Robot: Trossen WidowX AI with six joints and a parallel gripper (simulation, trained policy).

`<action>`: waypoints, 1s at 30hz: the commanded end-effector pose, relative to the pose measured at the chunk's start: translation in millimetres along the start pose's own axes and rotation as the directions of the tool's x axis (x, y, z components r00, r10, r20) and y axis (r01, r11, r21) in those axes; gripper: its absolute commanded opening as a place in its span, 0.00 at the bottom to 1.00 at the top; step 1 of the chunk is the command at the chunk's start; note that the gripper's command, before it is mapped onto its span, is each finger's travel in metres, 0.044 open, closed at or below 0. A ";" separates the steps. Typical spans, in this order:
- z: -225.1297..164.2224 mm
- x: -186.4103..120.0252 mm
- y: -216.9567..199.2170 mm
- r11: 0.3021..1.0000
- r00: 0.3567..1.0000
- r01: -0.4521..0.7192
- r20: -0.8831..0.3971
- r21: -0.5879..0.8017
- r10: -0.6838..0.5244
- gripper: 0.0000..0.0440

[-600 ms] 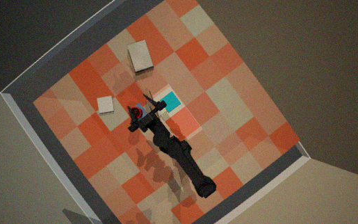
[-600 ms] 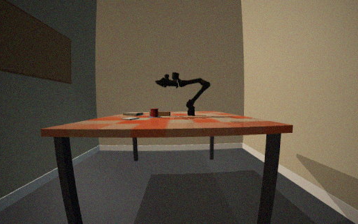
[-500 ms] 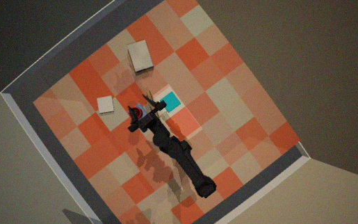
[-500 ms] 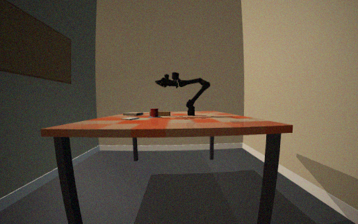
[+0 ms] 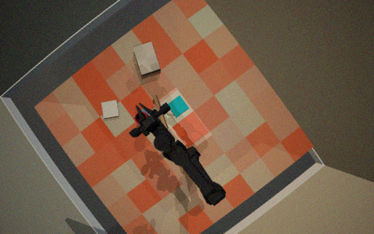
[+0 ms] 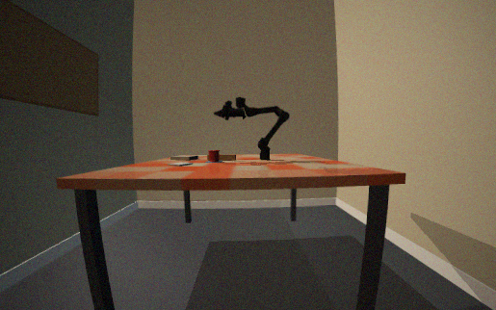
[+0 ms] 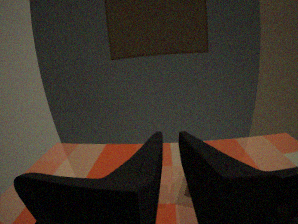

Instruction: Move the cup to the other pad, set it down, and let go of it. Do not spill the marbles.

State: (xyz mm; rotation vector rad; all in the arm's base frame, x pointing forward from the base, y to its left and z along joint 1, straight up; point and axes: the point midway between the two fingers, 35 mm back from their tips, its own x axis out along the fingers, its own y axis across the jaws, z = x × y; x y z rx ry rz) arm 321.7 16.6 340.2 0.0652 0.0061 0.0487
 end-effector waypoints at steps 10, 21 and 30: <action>5.4 18.3 14.2 0.992 0.993 -0.021 -0.115 0.125 0.035 0.32; 3.8 32.9 26.9 0.971 0.971 -0.007 -0.230 0.238 0.063 0.29; 0.2 43.3 37.2 0.943 0.940 0.035 -0.330 0.332 0.082 0.30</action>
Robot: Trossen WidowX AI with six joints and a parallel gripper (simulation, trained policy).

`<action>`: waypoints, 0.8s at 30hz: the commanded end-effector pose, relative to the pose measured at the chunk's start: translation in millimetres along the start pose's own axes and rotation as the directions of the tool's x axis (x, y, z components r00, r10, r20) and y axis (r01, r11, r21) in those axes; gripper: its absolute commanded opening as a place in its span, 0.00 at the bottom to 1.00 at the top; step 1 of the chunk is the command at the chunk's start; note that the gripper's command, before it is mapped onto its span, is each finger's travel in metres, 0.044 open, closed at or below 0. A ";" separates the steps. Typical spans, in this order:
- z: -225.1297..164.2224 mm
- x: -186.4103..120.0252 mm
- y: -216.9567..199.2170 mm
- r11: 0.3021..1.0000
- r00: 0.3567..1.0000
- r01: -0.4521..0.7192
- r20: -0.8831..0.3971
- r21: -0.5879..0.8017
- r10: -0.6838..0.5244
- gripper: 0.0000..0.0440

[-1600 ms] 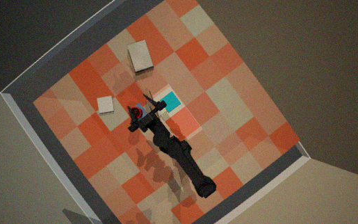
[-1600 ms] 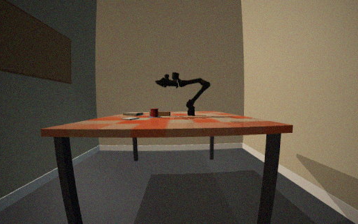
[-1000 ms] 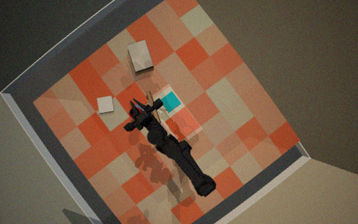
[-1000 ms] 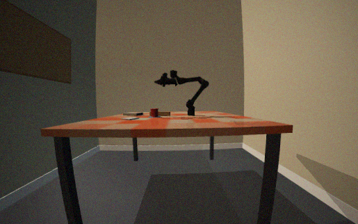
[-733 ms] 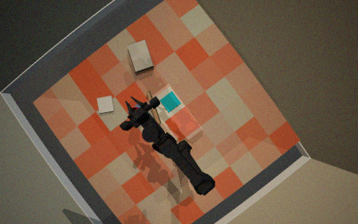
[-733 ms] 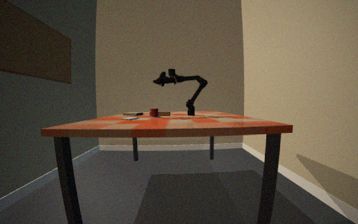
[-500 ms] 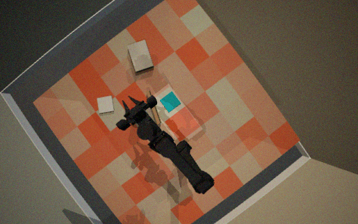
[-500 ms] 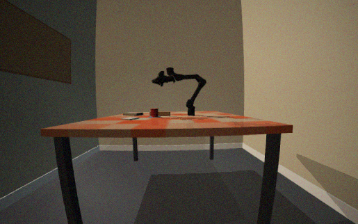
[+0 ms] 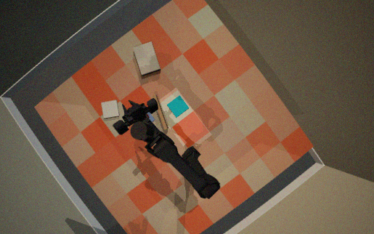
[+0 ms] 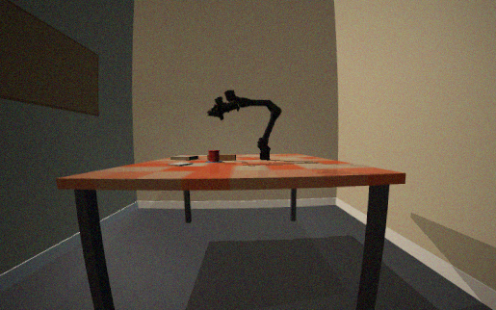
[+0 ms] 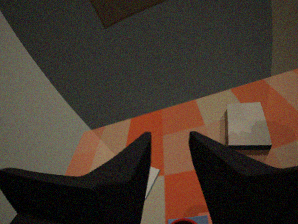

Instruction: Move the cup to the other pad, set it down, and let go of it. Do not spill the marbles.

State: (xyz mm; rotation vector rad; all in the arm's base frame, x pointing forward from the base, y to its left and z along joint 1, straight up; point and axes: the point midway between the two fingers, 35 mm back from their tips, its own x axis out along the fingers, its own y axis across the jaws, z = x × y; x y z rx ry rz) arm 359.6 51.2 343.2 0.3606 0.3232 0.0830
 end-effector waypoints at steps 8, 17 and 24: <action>-5.5 13.4 11.9 0.990 0.991 0.032 -0.134 0.137 -0.014 0.32; -13.7 22.4 19.8 0.965 0.969 0.095 -0.245 0.244 -0.033 0.33; -22.5 28.6 24.7 0.935 0.941 0.164 -0.333 0.316 -0.052 0.33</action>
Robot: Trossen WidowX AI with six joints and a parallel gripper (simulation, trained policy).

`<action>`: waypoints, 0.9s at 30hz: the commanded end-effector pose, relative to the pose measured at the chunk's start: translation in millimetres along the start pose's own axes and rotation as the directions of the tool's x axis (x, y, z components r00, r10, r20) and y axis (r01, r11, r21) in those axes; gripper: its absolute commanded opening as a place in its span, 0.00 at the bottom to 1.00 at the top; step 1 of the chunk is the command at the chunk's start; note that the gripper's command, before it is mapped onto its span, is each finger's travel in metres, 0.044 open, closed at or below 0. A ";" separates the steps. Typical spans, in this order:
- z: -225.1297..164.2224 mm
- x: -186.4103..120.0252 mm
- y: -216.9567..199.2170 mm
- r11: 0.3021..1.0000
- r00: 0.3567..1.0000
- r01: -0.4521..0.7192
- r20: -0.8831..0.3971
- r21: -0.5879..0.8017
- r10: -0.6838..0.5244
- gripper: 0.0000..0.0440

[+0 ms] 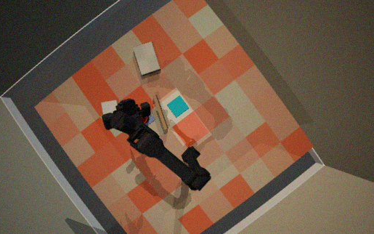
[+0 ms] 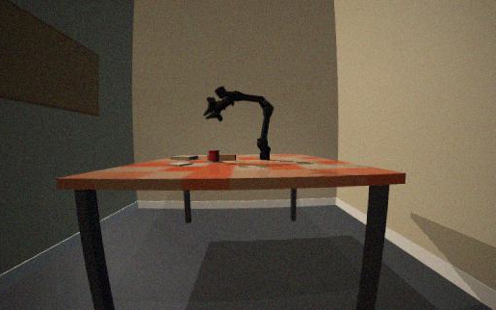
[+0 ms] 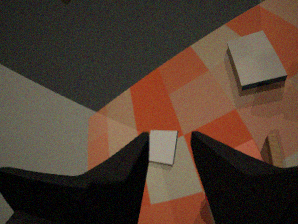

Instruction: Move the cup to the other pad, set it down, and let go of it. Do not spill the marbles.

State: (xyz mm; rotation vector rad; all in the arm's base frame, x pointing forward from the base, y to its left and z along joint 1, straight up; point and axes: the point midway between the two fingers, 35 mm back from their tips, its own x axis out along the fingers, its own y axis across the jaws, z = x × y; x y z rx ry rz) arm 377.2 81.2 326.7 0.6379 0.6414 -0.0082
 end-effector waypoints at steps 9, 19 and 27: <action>-15.9 14.1 2.3 0.983 0.986 0.107 -0.143 0.147 -0.086 0.32; -32.2 25.7 -5.0 0.945 0.950 0.237 -0.256 0.224 -0.178 0.29; -47.4 36.5 -18.8 0.902 0.902 0.357 -0.341 0.241 -0.266 0.28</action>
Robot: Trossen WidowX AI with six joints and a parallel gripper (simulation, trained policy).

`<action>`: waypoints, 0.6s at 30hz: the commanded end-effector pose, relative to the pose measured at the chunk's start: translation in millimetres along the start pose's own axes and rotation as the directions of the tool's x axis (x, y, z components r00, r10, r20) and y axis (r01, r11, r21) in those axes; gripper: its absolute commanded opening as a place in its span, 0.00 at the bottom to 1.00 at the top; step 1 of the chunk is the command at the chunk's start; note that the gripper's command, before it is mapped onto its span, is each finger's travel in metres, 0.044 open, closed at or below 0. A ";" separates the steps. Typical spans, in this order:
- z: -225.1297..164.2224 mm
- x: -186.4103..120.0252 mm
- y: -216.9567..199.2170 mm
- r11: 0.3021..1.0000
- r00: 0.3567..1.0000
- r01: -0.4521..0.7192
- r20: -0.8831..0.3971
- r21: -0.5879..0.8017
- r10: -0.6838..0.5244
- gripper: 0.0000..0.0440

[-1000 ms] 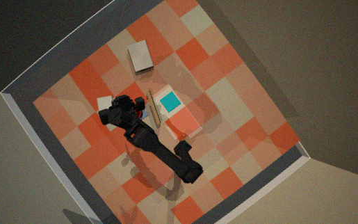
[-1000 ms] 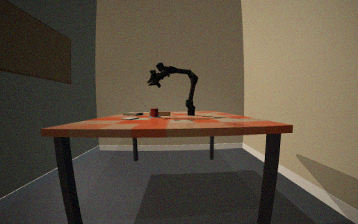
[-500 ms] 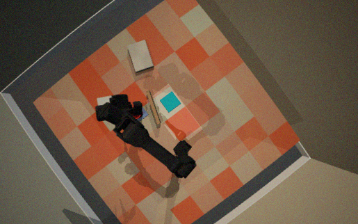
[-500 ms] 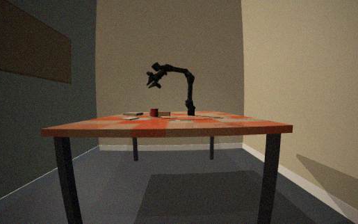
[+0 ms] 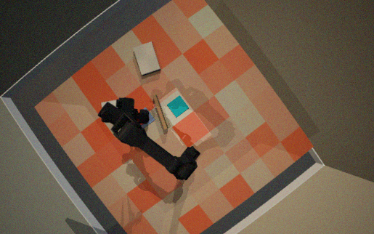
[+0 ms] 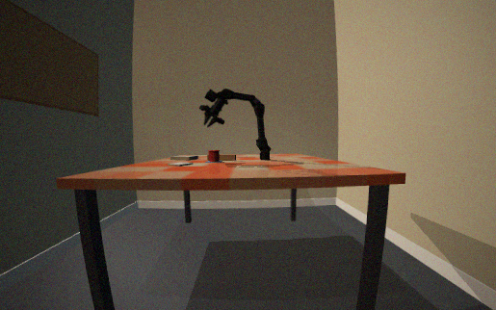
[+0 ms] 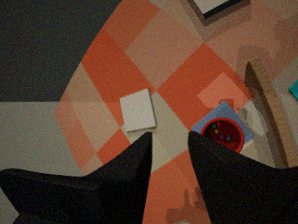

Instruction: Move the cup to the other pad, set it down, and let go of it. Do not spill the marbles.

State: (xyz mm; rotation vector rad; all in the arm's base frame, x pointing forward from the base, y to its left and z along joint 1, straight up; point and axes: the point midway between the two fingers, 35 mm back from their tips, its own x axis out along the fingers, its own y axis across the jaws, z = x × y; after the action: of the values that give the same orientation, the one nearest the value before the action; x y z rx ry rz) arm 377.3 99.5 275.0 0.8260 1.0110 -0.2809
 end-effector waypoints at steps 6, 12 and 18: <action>-8.4 19.8 -17.0 0.989 0.988 0.139 -0.068 0.046 -0.136 0.31; -15.3 31.6 -30.2 0.971 0.968 0.233 -0.114 0.056 -0.225 0.33; -22.9 42.1 -43.9 0.944 0.937 0.325 -0.157 0.055 -0.313 0.35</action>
State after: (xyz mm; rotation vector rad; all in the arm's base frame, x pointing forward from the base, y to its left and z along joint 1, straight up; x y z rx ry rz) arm 363.1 94.6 220.6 0.7759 1.2475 -0.5071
